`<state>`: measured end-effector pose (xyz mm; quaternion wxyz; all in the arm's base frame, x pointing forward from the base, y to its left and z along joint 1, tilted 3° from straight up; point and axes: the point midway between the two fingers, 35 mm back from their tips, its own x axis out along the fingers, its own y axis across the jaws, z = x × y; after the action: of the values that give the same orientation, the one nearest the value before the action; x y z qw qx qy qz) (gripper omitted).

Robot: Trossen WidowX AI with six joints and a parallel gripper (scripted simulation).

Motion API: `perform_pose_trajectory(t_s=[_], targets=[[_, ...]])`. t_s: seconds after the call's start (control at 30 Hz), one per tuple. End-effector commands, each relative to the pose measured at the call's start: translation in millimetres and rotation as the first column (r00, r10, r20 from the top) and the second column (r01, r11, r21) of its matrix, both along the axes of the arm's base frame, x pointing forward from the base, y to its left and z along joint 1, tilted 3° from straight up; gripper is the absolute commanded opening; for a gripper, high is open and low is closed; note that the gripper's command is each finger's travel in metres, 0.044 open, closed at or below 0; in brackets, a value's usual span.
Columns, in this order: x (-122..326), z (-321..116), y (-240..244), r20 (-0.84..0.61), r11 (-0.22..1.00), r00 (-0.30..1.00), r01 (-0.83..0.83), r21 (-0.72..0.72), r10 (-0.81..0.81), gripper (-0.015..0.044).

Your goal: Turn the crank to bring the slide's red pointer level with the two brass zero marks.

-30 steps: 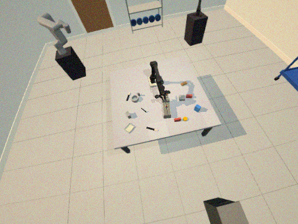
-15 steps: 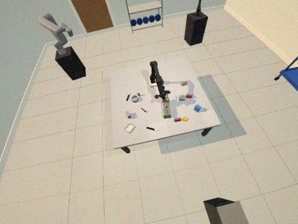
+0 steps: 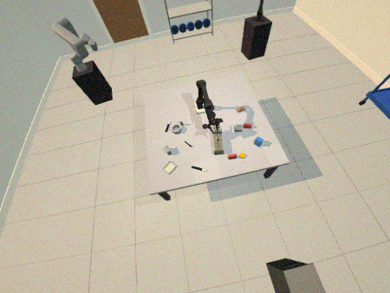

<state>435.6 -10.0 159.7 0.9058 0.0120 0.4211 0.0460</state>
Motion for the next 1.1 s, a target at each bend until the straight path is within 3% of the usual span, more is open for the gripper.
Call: perform_pose_trajectory(t_s=[0.0,0.17,0.4,1.07], targets=[[0,0,0,0.000,1.000,1.000,0.000,-0.001,0.000,0.0315],[0,9,-1,0.000,1.000,1.000,0.000,-0.001,0.000,0.0440],[-2,49,-3,0.000,1.000,1.000,0.000,0.000,0.000,0.0440],[-2,50,-3,0.000,1.000,1.000,0.000,0.000,0.000,0.0440]])
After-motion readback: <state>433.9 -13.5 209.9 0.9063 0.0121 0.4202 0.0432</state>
